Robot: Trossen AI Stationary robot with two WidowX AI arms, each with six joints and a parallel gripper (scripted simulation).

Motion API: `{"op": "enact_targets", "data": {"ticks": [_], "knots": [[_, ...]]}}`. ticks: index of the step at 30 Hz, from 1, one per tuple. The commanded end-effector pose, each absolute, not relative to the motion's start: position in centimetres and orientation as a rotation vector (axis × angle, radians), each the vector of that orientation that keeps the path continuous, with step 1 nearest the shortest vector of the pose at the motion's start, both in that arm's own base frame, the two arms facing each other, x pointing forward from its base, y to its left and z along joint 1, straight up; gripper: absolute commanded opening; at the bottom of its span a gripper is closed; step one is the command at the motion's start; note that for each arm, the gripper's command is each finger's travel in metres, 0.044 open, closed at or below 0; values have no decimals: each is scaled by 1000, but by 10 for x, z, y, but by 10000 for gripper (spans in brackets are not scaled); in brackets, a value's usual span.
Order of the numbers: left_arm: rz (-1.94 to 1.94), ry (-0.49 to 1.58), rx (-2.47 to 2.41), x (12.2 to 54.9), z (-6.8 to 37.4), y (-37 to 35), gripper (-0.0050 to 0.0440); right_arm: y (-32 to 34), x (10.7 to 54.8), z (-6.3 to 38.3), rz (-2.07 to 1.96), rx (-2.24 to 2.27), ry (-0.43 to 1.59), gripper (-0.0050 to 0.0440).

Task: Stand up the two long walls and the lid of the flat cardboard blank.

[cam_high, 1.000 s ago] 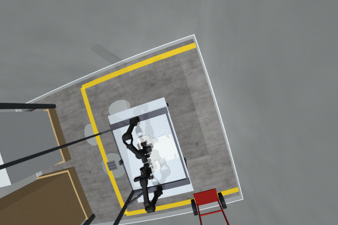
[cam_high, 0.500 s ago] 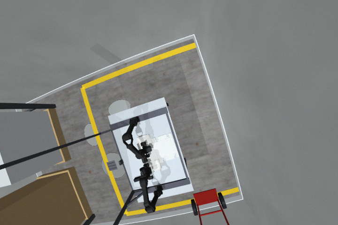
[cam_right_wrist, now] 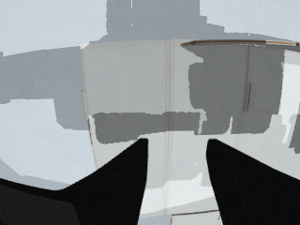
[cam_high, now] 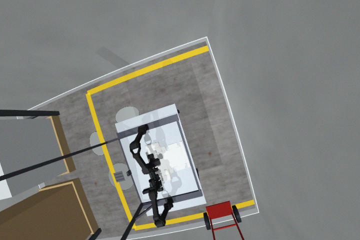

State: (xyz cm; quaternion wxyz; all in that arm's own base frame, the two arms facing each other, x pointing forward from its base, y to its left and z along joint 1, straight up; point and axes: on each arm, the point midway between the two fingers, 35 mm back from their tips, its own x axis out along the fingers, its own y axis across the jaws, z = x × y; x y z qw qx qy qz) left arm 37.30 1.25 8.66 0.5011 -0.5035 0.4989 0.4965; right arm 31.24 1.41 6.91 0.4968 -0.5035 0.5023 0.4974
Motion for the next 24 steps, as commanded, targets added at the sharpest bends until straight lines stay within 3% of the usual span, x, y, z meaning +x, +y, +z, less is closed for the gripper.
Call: {"op": "enact_targets", "data": {"ticks": [1,4,6,8,24], "knots": [[1186,1198,-1228,375,98,12,96,14,316,77,1190,-1234,1192,153],[1189,1197,-1230,375,98,12,96,14,316,77,1190,-1234,1192,153],[1191,1196,-1223,372,96,12,48,14,316,76,1163,-1207,1210,105],[1191,1196,-1223,368,97,12,0,13,318,76,1093,-1136,1251,103],[1192,1198,-1223,330,98,12,0,2,336,75,454,-484,1494,103]]}}
